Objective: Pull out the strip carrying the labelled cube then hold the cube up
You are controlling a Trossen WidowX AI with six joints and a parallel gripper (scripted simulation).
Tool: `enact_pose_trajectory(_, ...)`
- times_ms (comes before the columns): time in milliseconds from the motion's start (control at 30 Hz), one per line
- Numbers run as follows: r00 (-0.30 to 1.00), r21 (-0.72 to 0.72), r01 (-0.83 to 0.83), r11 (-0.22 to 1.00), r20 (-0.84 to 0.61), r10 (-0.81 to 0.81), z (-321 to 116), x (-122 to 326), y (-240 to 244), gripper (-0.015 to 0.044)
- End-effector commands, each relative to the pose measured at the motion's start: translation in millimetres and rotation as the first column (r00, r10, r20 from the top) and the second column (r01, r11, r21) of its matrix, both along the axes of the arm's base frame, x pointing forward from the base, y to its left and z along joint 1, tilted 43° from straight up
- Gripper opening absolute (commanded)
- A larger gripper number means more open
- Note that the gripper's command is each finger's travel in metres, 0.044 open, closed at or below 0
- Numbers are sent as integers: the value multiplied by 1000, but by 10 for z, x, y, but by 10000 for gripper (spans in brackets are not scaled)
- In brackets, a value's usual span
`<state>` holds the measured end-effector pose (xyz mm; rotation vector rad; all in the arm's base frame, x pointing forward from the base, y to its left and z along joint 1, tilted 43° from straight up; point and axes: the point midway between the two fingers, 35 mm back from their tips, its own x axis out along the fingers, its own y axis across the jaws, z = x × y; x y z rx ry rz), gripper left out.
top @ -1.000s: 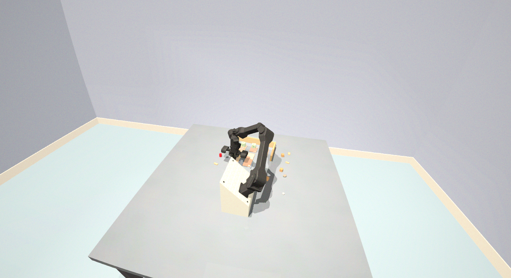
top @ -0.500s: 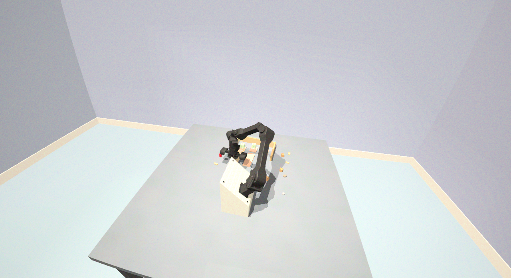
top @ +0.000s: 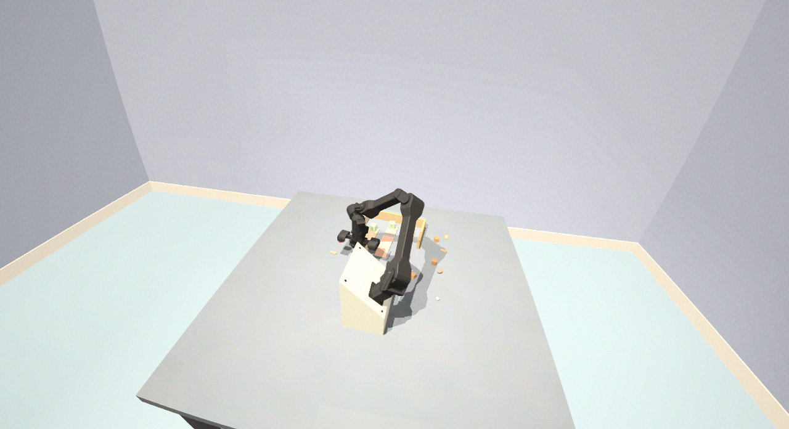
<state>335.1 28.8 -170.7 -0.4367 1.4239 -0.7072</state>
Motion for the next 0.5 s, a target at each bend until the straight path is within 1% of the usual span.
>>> enact_pose_trajectory(0,1000,5,15,1000,-22,-15,-46,-128,-30,0)
enact_pose_trajectory(467,1000,6,15,1000,-23,-15,-64,-337,-3,0)
